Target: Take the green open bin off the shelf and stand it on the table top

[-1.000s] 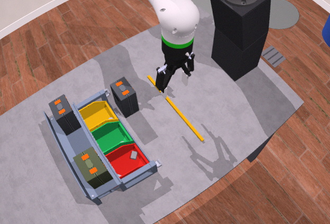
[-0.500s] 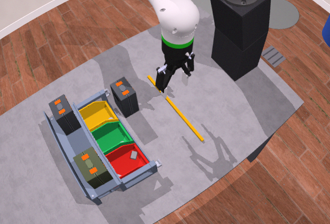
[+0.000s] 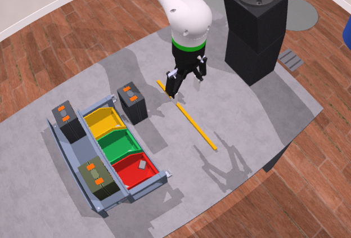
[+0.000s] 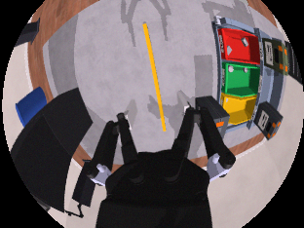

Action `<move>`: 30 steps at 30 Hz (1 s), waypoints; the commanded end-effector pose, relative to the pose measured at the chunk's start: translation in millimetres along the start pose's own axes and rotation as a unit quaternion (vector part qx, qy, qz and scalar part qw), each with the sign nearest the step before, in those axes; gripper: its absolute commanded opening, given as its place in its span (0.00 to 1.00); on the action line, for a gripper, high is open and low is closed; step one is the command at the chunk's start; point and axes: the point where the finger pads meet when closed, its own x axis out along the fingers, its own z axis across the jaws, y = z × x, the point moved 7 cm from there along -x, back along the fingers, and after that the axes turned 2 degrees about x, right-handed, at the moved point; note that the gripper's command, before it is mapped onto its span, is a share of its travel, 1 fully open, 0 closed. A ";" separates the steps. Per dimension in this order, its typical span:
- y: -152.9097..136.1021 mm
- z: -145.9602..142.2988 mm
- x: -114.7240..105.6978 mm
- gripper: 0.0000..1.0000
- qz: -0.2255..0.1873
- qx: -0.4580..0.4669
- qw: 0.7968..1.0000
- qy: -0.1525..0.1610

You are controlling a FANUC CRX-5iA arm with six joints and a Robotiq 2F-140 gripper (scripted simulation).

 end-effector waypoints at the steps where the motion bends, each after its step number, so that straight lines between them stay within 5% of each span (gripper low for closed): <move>1: -2.5 -0.5 0.0 0.57 0.016 0.000 1.000 -0.004; 30: -2.5 -0.5 0.0 0.57 0.016 0.000 1.000 -0.004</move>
